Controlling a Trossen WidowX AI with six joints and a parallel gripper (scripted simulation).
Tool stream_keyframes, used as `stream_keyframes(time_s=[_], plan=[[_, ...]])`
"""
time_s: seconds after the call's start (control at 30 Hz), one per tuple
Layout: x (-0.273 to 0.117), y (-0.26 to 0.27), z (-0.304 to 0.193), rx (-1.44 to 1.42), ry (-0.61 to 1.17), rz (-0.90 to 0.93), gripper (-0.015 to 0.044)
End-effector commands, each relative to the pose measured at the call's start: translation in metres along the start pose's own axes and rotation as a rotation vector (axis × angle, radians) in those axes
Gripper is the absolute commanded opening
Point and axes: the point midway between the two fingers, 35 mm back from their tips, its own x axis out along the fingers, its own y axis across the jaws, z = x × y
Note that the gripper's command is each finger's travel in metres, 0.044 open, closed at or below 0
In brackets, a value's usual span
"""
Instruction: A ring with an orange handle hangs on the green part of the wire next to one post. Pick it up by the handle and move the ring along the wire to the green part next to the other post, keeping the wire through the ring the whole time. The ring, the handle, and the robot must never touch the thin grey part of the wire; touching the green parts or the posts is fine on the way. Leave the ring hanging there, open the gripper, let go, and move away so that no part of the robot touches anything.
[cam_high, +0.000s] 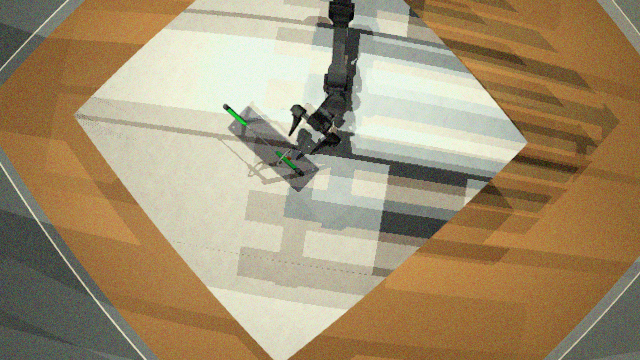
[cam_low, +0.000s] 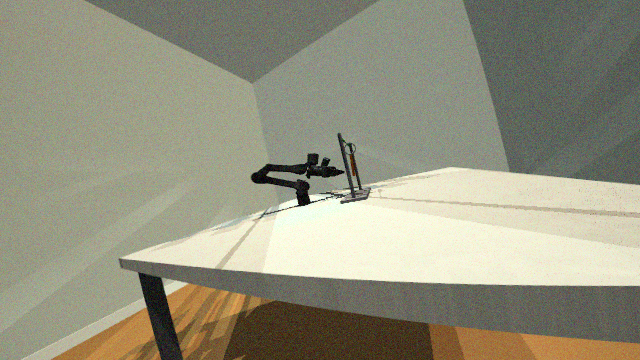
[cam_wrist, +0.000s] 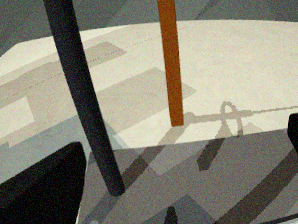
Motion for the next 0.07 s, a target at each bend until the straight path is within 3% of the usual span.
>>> stream_keyframes(time_s=[0.0,0.03], plan=[[-0.0002,-0.0008,0.0003,0.003,0.0,-0.005,0.044],[-0.0002,-0.0008,0.0003,0.003,0.0,-0.005,0.044]])
